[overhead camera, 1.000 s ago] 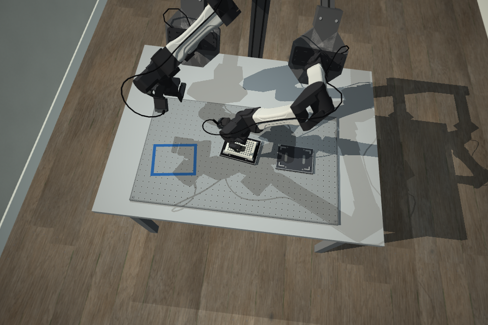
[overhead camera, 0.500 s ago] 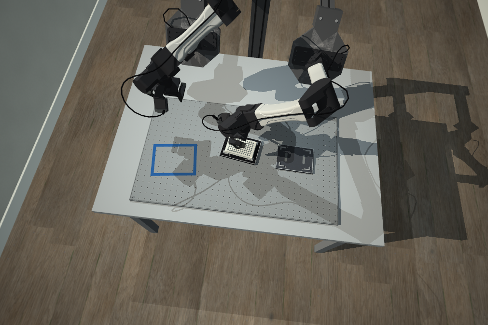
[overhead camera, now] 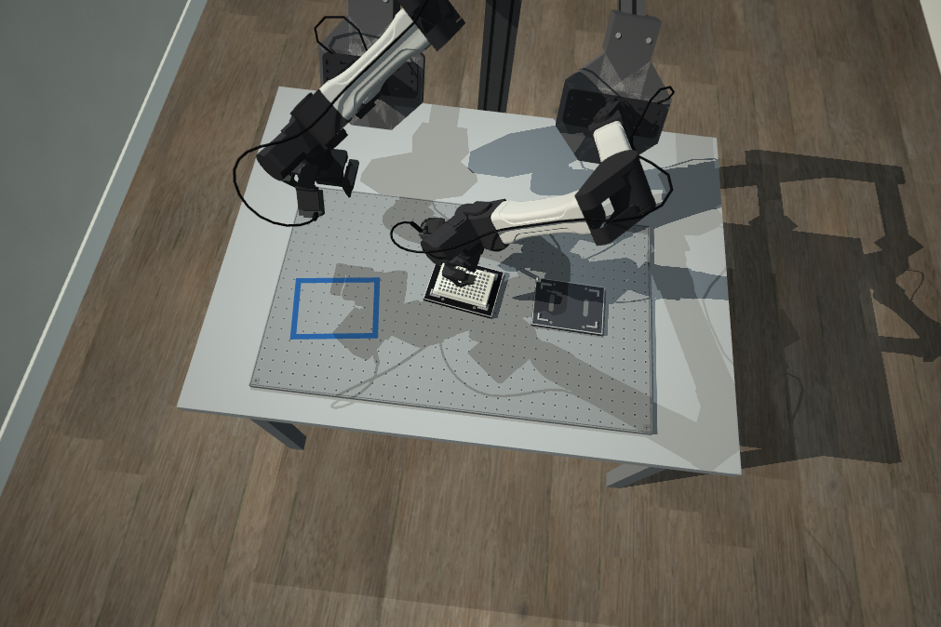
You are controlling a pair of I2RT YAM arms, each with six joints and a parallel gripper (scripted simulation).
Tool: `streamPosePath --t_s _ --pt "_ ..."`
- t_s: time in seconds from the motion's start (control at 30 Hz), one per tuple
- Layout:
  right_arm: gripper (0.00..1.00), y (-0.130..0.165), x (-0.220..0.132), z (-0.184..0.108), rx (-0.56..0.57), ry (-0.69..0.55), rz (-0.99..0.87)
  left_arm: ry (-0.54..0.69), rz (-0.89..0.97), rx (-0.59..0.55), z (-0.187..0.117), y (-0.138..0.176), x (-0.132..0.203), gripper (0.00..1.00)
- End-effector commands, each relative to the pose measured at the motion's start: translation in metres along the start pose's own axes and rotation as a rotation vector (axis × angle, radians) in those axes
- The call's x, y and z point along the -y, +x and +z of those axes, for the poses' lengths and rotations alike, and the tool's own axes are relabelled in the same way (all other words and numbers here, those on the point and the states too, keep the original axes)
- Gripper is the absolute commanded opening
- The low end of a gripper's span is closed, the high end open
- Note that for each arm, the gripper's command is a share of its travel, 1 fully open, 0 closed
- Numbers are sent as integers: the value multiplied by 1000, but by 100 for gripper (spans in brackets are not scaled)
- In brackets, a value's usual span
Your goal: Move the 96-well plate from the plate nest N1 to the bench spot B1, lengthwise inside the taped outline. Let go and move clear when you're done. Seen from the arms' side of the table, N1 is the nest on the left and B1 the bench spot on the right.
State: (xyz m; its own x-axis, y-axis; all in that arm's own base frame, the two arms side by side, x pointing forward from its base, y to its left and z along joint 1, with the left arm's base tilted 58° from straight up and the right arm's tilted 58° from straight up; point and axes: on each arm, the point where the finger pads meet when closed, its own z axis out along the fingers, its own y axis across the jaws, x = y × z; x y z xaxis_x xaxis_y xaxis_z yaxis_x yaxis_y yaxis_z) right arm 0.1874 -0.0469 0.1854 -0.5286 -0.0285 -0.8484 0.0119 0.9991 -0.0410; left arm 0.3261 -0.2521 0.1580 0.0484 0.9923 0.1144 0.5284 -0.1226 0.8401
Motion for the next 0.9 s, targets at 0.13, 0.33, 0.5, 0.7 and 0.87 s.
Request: streamPosePath --t_s 0.13,0.33,0.5,0.7,0.87 --pt "100 0 -1 -1 -2 -6 -4 -2 -4 1 -2 0 -1 100" --pt "100 0 -1 -1 -2 -6 -4 1 -121 -12 -7 22 4 100" --pt "100 0 -1 -1 -2 -6 -4 1 -291 -5 -16 41 13 100" --pt "100 0 -1 -1 -2 -6 -4 3 -414 5 -26 54 22 100" --pt "100 0 -1 -1 -2 -6 -4 6 -582 -10 -33 79 32 100"
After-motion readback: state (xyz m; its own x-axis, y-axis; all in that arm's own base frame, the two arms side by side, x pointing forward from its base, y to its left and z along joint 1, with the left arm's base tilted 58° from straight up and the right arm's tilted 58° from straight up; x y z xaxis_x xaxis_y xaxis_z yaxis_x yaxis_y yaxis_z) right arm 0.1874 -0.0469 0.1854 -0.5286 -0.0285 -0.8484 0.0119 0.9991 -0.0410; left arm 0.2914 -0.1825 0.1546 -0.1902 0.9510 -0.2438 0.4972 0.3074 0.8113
